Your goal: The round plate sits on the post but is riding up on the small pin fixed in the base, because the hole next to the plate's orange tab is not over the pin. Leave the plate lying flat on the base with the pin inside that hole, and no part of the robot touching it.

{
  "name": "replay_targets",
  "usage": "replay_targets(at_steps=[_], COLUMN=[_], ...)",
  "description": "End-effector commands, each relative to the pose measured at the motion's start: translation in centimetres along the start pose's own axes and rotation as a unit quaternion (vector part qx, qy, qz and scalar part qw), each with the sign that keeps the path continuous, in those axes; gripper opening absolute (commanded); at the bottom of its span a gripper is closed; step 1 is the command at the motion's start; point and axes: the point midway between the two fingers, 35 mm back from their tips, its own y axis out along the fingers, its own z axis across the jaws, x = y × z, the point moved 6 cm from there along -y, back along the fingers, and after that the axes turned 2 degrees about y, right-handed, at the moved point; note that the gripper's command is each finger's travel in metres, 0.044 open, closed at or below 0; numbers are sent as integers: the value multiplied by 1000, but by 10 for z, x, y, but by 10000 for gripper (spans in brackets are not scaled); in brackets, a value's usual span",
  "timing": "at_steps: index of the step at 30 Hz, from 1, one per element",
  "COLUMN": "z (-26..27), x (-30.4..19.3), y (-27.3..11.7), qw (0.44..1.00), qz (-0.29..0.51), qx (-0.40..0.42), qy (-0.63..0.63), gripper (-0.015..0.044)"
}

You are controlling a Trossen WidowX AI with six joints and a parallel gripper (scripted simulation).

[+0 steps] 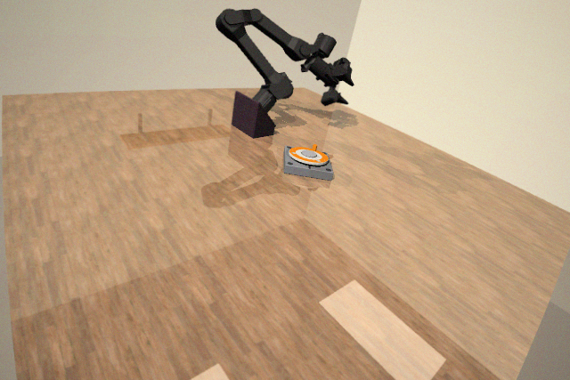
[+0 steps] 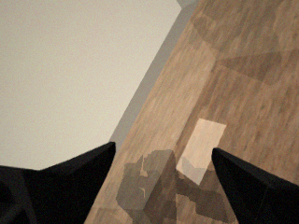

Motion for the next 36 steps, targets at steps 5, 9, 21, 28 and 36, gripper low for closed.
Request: replay_targets(at_steps=[5, 9, 21, 28, 36], z=[-24, -49, -126, -163, -194], x=[14, 32, 97, 130, 158], y=[18, 28, 14, -19, -71], qw=[990, 968, 849, 803, 797], qz=[-16, -19, 87, 171, 246], qx=[-117, -223, -490, -558, -552], qy=[-70, -116, -179, -124, -17], gripper=[269, 164, 0, 0, 0])
